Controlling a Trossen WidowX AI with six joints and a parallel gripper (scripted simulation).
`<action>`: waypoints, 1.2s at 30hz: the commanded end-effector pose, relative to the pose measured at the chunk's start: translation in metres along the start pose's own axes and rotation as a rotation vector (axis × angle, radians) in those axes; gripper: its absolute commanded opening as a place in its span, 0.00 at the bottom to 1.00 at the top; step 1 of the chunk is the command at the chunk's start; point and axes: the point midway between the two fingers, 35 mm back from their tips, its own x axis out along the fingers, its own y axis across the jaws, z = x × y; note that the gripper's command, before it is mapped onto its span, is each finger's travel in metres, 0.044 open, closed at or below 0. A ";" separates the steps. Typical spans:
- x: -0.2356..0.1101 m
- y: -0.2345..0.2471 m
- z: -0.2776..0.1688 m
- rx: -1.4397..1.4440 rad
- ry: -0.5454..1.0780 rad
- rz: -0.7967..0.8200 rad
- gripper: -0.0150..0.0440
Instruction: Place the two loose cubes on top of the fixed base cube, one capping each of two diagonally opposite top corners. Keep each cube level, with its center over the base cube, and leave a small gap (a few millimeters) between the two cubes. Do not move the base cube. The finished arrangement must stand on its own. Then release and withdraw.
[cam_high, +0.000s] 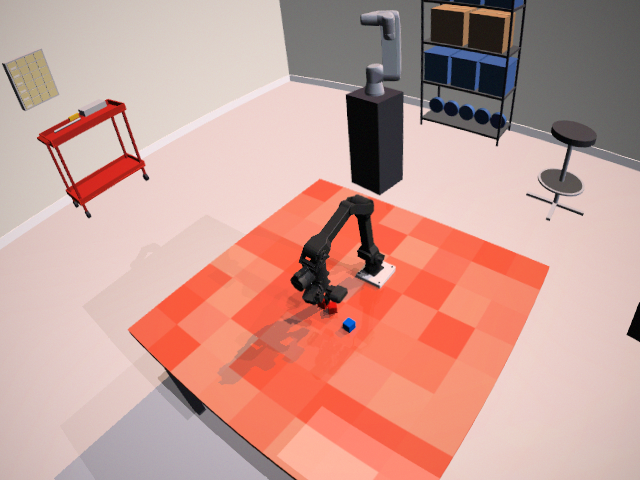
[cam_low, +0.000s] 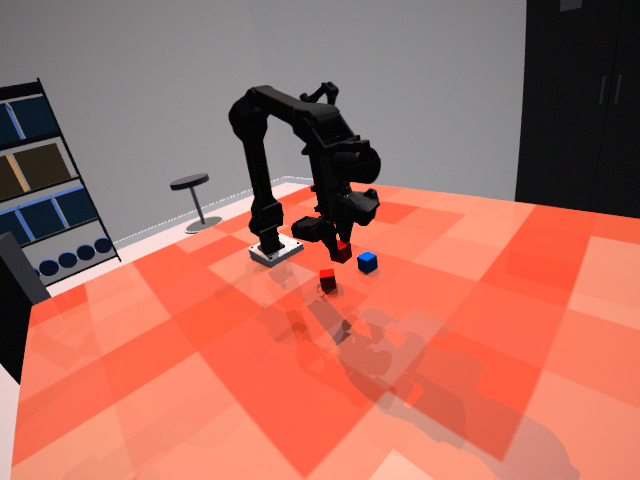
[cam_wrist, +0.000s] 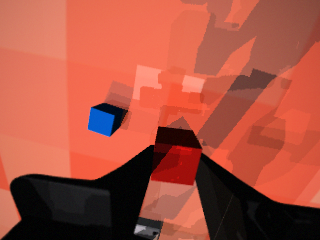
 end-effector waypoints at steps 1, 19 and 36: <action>0.003 0.008 0.001 0.090 0.003 -0.003 0.43; 0.012 0.049 0.003 0.571 0.000 -0.002 0.43; 0.020 0.084 0.001 1.014 -0.006 0.000 0.43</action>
